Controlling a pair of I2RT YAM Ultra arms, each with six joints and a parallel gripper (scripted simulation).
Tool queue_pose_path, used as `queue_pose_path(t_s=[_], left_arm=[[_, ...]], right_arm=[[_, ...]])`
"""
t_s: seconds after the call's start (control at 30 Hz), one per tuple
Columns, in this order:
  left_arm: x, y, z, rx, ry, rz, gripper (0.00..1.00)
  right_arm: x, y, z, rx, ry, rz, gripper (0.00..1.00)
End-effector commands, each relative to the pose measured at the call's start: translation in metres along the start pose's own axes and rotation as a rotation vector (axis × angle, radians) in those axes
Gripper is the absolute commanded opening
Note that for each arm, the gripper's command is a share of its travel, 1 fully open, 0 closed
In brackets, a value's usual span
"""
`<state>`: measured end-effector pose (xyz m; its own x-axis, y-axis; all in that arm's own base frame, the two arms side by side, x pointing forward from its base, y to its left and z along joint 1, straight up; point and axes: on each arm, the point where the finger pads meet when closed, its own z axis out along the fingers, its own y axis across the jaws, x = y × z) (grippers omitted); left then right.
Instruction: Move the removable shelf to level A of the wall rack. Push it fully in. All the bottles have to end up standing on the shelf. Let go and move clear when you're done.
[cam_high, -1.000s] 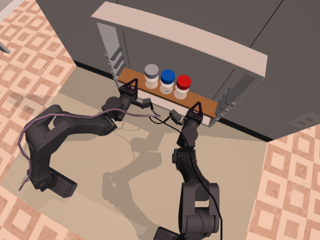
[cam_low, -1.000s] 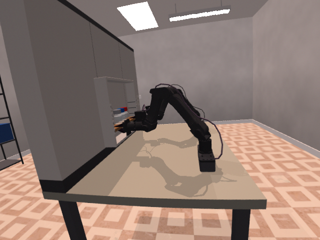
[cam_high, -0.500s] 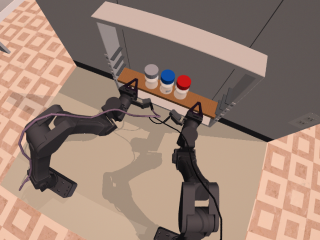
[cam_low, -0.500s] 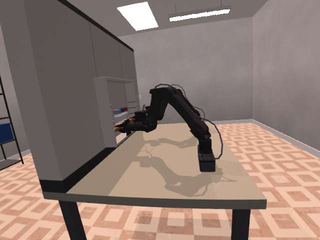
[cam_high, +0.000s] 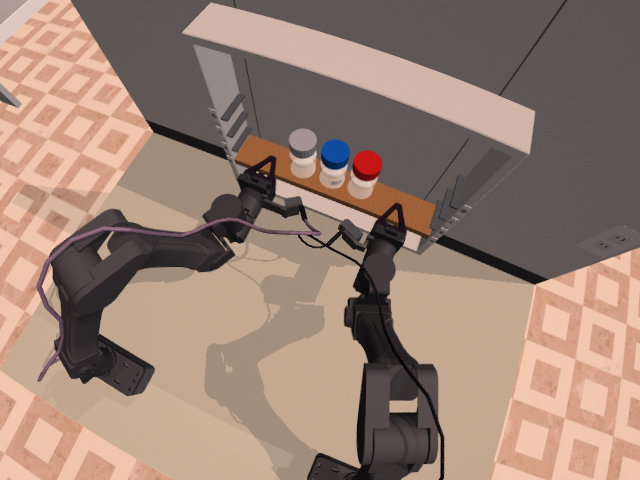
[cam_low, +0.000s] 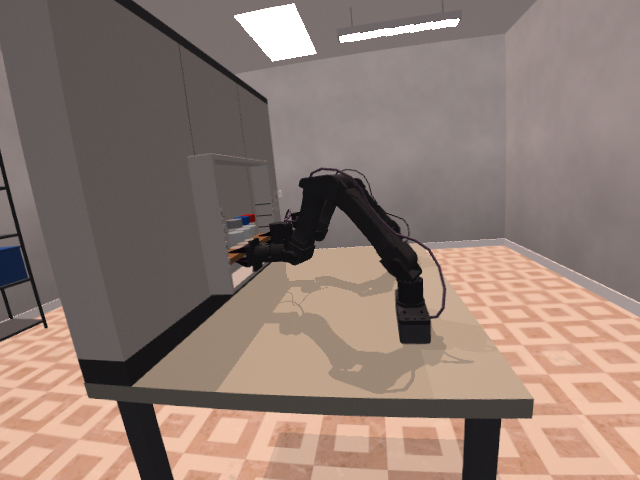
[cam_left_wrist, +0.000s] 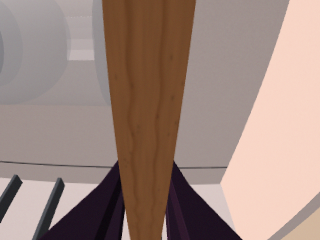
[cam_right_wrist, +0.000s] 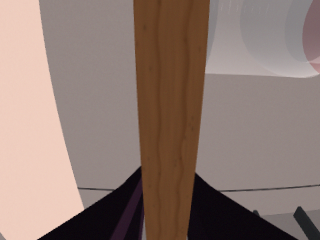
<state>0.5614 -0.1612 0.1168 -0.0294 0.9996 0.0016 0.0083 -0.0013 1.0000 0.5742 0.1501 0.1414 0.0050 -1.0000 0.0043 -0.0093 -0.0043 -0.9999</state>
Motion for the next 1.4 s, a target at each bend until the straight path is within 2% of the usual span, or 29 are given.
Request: queue_pose_path(t_s=[0.0, 0.07, 0.13, 0.63, 0.7, 1.2, 1.37], left_arm=[[-0.0011, 0.0017, 0.0065, -0.008, -0.004, -0.002, 0.29], [-0.0011, 0.0017, 0.0065, -0.008, -0.004, -0.002, 0.33], [-0.0011, 0.0017, 0.0065, -0.008, -0.004, -0.002, 0.33], [-0.0011, 0.0017, 0.0065, -0.008, -0.004, -0.002, 0.67], [-0.0011, 0.0017, 0.0065, -0.008, -0.004, -0.002, 0.67], [-0.0011, 0.0017, 0.0065, -0.008, -0.004, -0.002, 1.00], [-0.0011, 0.0017, 0.0027, -0.008, -0.004, -0.002, 1.00]], right_arm=[[0.0048, -0.0030, 0.0020, 0.009, 0.004, 0.004, 0.29], [0.0048, -0.0030, 0.0020, 0.009, 0.004, 0.004, 0.33], [0.0048, -0.0030, 0.0020, 0.009, 0.004, 0.004, 0.33], [0.0048, -0.0030, 0.0020, 0.009, 0.004, 0.004, 0.67], [0.0048, -0.0030, 0.0020, 0.009, 0.004, 0.004, 0.67], [0.0048, -0.0030, 0.0020, 0.009, 0.004, 0.004, 1.00], [0.0048, -0.0029, -0.0018, 0.009, 0.004, 0.004, 1.00]])
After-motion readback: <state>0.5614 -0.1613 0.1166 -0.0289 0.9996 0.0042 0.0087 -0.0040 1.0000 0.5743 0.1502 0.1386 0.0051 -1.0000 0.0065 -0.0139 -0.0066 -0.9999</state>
